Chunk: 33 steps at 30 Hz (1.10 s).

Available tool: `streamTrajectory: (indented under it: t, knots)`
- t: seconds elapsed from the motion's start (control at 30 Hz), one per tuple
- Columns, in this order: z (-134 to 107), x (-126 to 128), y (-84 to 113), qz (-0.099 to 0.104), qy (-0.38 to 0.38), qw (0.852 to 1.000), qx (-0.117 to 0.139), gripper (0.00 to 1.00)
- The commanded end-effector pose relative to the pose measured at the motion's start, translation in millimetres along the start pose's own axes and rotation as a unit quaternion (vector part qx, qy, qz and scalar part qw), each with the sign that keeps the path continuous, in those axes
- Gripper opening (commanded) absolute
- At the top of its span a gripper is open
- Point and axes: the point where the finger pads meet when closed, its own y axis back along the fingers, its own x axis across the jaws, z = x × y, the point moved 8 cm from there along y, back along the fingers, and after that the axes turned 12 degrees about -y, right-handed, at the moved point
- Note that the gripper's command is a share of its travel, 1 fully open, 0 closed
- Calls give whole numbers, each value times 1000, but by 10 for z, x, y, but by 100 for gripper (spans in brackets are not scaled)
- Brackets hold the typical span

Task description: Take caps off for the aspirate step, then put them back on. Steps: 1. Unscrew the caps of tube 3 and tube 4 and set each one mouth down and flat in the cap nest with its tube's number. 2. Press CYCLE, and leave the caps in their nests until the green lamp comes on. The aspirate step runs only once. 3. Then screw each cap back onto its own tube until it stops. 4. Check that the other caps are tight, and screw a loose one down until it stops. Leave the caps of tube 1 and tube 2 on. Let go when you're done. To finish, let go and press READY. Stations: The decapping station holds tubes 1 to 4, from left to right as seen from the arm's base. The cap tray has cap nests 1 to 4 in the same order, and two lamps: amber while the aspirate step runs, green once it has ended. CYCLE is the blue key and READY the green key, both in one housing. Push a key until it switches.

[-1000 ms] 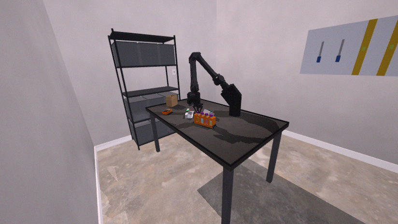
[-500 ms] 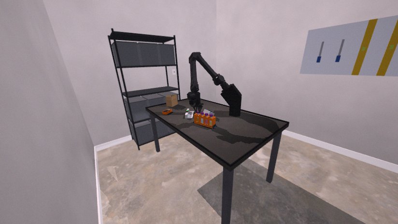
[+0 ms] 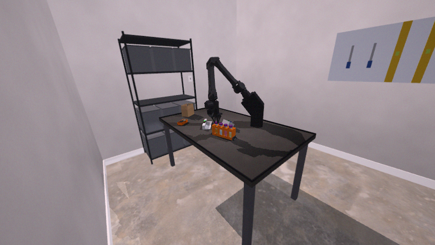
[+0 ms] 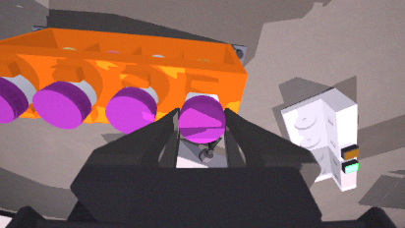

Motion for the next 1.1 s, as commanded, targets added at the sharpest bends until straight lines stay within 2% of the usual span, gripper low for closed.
streamTrajectory:
  t: [0.0, 0.2, 0.27, 0.37, 0.57, 0.77, 0.93, 0.97, 1.03, 1.07]
  knots:
    - [38, -2, 11, 1, -33, 999, -4, 0]
    - [35, -4, -11, 1, -134, 991, -3, 0]
    - [35, -4, -11, 1, -134, 991, -3, 0]
    - [33, -4, -21, 1, -183, 983, -3, 0]
    - [28, -4, -43, 0, -281, 960, -2, 0]
    - [25, -1, -58, 0, -376, 927, -1, 0]
    - [27, 0, -57, 0, -385, 923, -1, 0]
    - [57, -12, 18, 3, -378, 926, -6, 0]
    - [57, -12, 18, 3, -378, 926, -6, 0]
    - [57, -12, 18, 3, -378, 926, -6, 49]
